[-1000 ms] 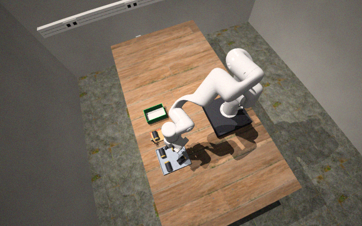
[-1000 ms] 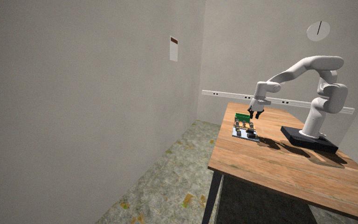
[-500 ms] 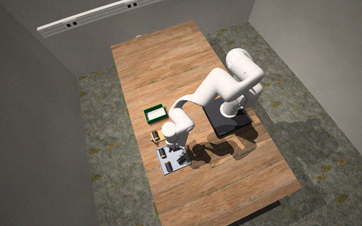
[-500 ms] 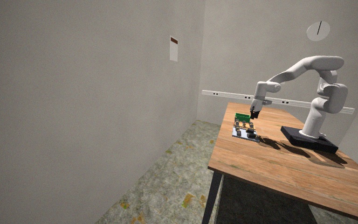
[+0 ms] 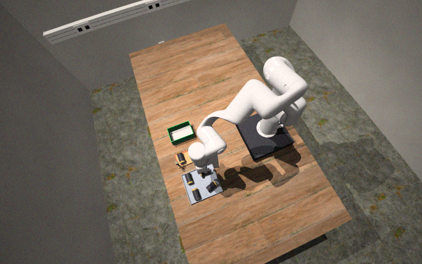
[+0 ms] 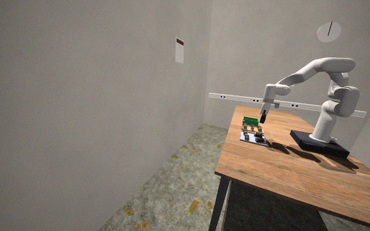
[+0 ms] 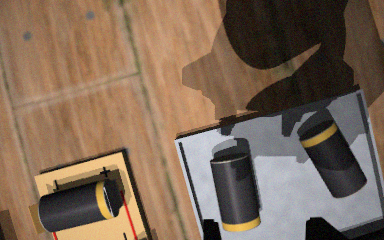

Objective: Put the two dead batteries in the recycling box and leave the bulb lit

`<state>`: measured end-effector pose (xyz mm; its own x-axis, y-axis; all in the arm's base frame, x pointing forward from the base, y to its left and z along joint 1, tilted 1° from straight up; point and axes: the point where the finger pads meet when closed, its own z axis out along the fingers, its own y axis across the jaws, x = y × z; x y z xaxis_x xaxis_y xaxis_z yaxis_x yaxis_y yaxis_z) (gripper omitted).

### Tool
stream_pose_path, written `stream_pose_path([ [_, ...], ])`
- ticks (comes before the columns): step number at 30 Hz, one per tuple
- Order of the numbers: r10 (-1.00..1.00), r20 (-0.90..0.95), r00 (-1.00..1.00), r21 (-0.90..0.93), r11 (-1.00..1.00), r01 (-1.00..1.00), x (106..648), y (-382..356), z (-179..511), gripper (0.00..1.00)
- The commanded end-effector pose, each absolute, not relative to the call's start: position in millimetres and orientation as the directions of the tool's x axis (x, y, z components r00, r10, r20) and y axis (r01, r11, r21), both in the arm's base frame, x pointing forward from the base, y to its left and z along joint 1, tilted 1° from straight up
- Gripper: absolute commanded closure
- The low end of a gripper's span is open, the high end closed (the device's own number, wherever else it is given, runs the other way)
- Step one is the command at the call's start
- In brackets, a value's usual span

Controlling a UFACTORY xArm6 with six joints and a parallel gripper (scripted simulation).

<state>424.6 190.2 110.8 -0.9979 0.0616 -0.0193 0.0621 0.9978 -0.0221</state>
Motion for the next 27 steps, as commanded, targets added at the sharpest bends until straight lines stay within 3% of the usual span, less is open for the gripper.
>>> stream_pose_path([
  [1, -0.066, -0.015, -0.998, -0.011, 0.998, -0.066, 425.9, 190.8, 112.6, 0.49],
  [23, -0.135, -0.014, -0.991, -0.012, 0.991, -0.135, 425.9, 190.8, 111.9, 0.49],
  [27, -0.135, -0.014, -0.991, -0.012, 0.991, -0.135, 426.5, 190.4, 74.0, 0.49],
])
